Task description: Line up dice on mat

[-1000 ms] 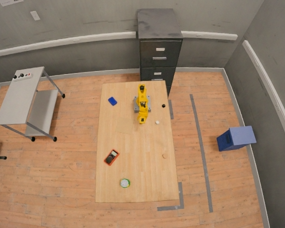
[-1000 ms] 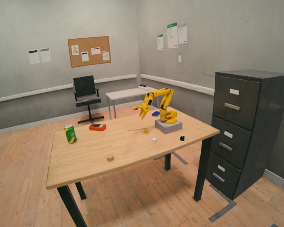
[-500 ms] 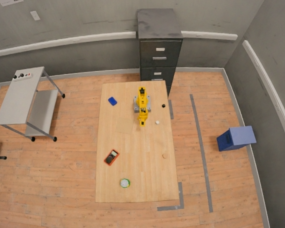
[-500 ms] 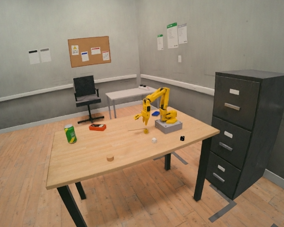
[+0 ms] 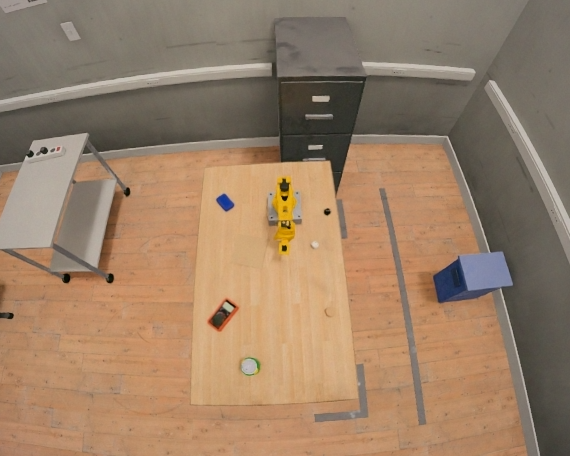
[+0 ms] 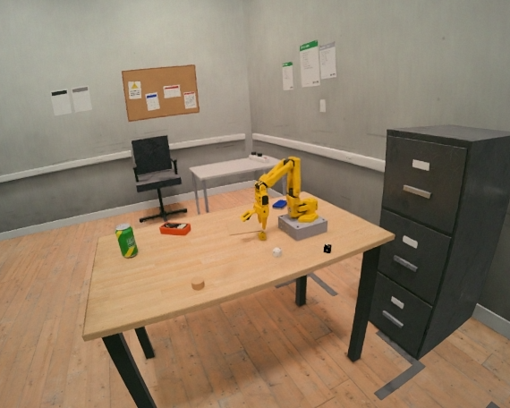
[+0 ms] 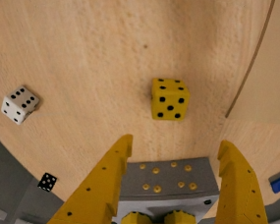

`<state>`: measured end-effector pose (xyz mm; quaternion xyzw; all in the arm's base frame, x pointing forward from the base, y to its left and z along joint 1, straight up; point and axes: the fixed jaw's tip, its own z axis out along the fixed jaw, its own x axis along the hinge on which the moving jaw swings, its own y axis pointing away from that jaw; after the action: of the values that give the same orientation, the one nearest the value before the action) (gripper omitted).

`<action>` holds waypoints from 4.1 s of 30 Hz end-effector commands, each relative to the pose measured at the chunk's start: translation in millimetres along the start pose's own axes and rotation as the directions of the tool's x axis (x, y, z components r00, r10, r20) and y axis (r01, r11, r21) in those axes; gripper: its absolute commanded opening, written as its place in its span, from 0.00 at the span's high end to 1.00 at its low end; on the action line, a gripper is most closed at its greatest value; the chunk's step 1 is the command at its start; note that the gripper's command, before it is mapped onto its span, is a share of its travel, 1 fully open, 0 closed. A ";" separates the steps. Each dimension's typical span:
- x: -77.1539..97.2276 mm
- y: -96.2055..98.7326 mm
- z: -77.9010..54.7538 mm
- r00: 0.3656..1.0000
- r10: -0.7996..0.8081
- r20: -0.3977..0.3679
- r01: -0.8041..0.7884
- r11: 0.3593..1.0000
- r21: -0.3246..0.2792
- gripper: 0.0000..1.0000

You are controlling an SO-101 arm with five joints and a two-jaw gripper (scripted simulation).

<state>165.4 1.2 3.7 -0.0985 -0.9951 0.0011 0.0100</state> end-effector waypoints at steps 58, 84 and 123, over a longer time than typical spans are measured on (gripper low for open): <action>-4.7 -0.6 45.1 1.000 0.016 0.012 -0.016 1.000 -0.003 0.69; -4.7 -5.1 45.1 1.000 0.016 0.012 -0.016 1.000 -0.004 0.76; -4.6 -11.7 45.2 1.000 0.016 0.012 -0.016 1.000 -0.004 0.97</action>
<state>171.3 -10.2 -38.7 -0.1065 -0.9943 0.0002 -0.0046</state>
